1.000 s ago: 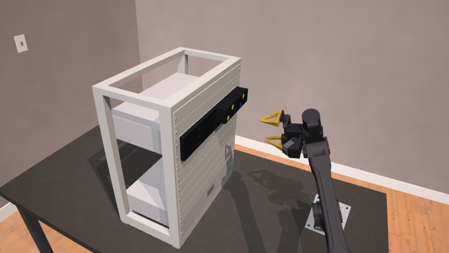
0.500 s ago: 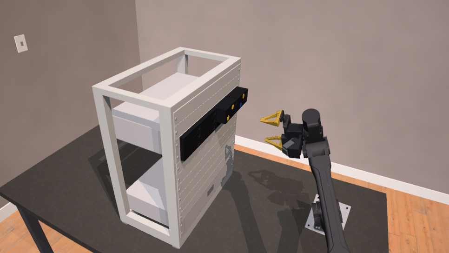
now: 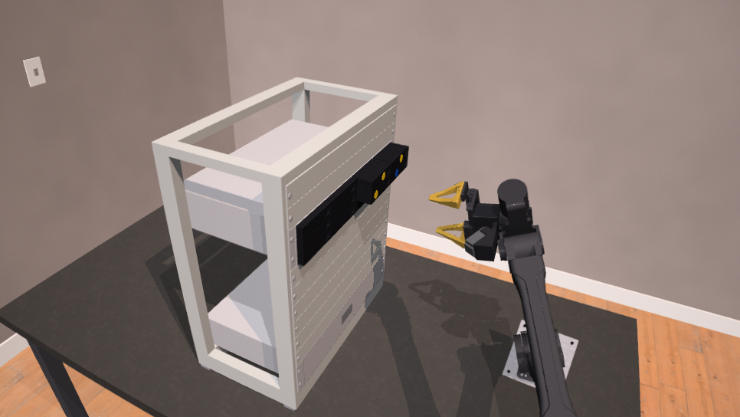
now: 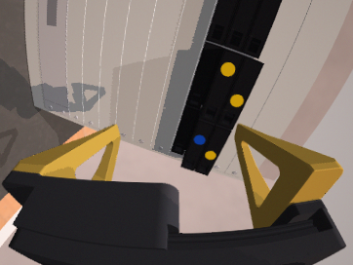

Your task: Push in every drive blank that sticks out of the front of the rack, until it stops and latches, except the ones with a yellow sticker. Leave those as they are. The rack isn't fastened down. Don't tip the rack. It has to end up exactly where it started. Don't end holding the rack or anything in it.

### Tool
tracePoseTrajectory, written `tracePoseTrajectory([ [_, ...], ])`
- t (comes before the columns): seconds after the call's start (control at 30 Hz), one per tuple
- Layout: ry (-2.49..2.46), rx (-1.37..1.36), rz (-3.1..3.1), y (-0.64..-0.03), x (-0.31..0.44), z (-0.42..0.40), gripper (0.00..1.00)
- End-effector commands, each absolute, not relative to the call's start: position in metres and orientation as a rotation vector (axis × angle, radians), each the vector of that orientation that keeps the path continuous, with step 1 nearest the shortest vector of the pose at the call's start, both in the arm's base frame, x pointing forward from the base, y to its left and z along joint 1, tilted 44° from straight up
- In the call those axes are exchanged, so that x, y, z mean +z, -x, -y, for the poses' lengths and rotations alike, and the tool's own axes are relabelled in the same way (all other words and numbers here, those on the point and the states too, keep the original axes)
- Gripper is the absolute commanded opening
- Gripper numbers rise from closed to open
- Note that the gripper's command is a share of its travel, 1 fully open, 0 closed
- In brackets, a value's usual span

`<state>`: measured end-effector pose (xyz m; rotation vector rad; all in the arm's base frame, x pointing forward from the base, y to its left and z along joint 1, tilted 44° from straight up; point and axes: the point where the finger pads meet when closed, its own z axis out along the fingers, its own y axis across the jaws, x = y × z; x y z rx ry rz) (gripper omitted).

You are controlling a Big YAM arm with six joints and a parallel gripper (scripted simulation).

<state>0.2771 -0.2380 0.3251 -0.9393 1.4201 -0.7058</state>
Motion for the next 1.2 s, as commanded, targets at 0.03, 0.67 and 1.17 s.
tracePoseTrajectory([
  [0.03,0.63,-0.692,-1.458,-0.24,0.322,0.306,1.0],
  [0.67,0.63,-0.693,-1.458,-0.247,0.327,0.31,1.0],
  [1.17,0.56,-0.666,-1.455,-0.319,0.373,0.343,1.0],
])
